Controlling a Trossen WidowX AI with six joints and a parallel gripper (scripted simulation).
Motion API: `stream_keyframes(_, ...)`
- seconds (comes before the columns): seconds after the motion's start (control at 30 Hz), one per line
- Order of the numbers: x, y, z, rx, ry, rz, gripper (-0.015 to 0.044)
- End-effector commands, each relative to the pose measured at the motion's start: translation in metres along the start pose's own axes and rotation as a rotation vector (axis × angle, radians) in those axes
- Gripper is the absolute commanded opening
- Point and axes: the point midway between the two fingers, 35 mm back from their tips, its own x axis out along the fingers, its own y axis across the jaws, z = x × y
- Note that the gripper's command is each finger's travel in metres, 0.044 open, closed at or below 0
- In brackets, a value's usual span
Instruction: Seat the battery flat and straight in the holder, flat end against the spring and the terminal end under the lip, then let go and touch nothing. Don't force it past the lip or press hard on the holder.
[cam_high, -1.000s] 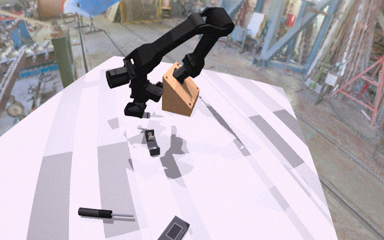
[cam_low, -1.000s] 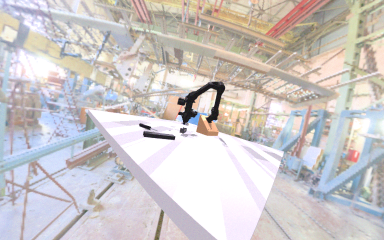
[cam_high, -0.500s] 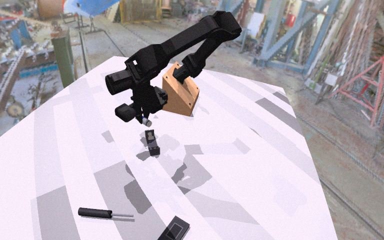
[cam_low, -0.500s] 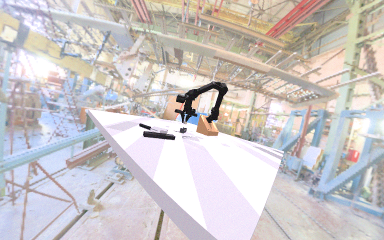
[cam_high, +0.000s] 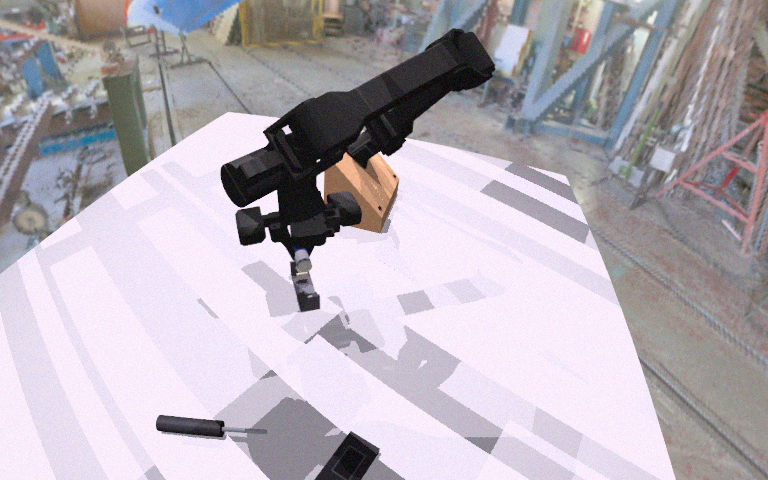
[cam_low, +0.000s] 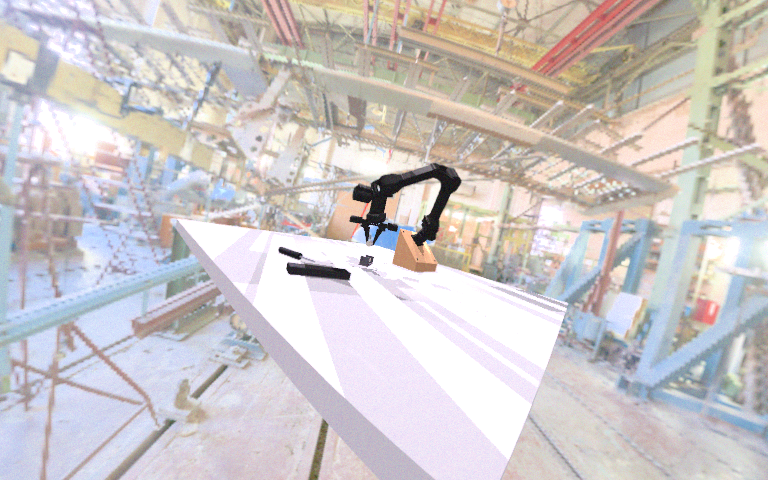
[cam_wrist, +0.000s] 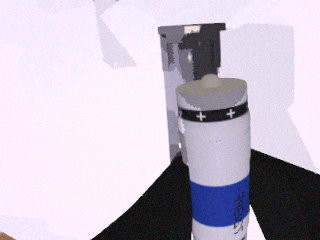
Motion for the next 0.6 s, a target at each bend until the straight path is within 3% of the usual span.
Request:
stream_keyframes(0.0,-0.004,0.003,0.007,0.063,-0.008,0.0,0.0078)
stream_keyframes(0.57,0.025,-0.001,0.011,0.062,-0.176,-0.02,0.0078)
